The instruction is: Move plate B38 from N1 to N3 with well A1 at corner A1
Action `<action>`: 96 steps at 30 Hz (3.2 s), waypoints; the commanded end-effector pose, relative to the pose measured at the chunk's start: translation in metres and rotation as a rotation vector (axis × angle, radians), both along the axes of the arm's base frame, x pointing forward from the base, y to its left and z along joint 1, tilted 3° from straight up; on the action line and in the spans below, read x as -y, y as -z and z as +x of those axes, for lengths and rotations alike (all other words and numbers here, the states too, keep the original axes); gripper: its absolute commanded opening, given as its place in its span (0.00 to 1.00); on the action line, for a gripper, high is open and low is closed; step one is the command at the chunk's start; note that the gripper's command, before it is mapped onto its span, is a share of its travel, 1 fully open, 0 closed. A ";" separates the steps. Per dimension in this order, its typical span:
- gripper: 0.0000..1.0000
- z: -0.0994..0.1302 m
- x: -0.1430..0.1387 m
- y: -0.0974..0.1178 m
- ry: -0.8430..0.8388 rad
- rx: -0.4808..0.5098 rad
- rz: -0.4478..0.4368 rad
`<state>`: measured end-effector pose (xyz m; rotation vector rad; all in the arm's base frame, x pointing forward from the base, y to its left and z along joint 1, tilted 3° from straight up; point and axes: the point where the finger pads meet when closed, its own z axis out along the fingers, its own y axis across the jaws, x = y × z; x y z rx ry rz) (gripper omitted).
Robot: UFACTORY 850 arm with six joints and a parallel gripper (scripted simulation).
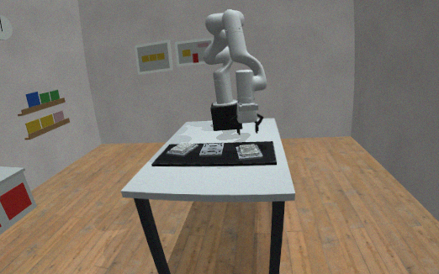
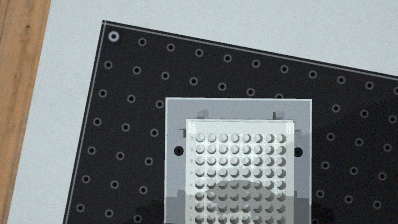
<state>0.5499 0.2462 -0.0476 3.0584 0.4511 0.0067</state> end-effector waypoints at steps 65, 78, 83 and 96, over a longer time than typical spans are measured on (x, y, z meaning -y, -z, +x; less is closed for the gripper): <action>1.00 0.002 0.003 0.074 0.000 0.002 0.001; 1.00 0.002 0.004 0.083 0.000 0.002 0.001; 1.00 0.002 0.004 0.085 0.000 0.002 0.001; 1.00 0.002 0.004 0.090 0.000 0.002 0.001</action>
